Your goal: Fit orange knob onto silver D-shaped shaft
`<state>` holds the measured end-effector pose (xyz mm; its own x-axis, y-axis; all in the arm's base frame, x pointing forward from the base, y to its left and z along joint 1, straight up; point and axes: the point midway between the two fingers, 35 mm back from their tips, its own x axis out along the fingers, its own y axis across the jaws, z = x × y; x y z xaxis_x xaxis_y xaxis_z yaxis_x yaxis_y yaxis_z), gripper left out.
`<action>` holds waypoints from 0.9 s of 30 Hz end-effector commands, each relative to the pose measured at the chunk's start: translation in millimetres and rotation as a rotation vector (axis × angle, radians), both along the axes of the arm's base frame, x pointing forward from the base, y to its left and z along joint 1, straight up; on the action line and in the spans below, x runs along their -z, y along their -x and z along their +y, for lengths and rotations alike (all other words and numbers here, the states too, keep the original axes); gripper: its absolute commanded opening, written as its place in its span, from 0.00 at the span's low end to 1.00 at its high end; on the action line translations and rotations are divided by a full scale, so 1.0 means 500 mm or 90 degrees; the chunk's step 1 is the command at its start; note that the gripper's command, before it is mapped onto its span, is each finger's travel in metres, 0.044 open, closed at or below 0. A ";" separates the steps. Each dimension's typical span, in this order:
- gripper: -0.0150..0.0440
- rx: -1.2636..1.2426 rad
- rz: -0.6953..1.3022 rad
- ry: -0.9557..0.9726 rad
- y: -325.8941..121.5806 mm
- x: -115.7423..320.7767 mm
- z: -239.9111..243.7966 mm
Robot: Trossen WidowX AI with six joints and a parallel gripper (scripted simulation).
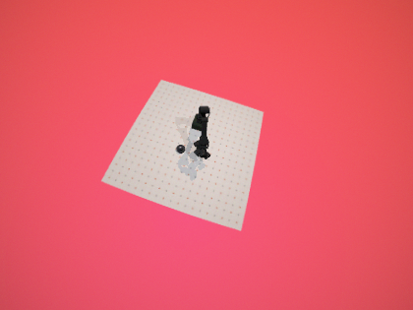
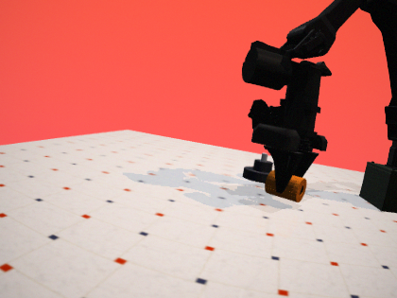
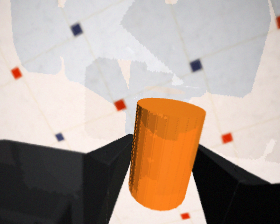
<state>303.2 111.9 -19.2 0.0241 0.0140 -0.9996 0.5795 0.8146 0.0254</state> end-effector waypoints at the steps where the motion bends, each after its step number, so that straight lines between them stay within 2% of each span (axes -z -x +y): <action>1: 0.56 -0.068 -0.003 0.003 -0.001 -0.003 0.000; 7: 0.56 -0.193 -0.004 0.006 -0.001 -0.003 0.000; 13: 0.56 -0.221 -0.005 0.006 -0.001 -0.003 0.000; 23: 0.56 -0.430 -0.007 0.012 -0.001 -0.003 0.000; 27: 0.56 -0.461 -0.008 0.013 -0.001 -0.003 0.000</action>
